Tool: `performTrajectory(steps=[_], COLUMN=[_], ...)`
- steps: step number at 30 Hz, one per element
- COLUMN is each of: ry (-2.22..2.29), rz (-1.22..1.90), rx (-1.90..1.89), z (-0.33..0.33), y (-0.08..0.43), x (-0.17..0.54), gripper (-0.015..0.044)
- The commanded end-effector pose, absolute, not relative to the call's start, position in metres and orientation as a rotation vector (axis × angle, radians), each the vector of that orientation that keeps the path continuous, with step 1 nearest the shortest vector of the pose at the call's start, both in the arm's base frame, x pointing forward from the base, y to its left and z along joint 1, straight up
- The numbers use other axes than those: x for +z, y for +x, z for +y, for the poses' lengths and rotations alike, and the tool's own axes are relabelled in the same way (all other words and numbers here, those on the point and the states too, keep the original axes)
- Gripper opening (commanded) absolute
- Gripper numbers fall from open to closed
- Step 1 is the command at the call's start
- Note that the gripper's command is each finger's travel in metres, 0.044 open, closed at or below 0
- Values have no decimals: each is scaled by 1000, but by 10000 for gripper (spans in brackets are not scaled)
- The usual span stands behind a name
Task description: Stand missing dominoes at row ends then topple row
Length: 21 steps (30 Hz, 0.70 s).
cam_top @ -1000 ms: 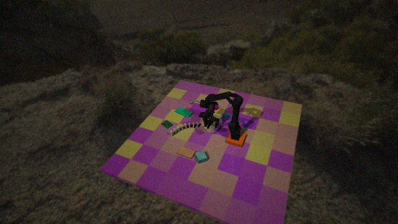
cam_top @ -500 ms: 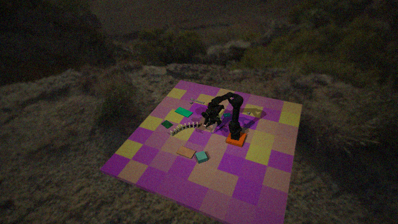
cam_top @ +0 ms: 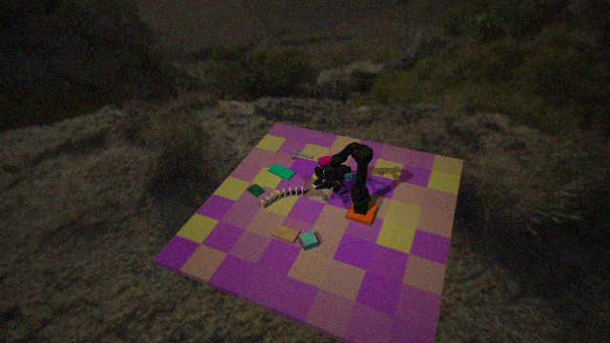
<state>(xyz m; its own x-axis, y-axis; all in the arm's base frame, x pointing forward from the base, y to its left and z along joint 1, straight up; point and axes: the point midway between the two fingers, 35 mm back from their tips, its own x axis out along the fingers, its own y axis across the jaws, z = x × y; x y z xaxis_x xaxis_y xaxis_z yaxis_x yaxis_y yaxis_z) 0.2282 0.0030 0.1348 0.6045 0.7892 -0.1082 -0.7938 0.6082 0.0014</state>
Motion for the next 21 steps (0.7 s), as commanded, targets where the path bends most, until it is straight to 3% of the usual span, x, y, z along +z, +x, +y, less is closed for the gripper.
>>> performTrajectory(steps=[1,21], ry=[-54,-55], rz=[74,75], rx=[900,900], z=[2,0], y=[228,231], x=[136,123], gripper=[107,107])
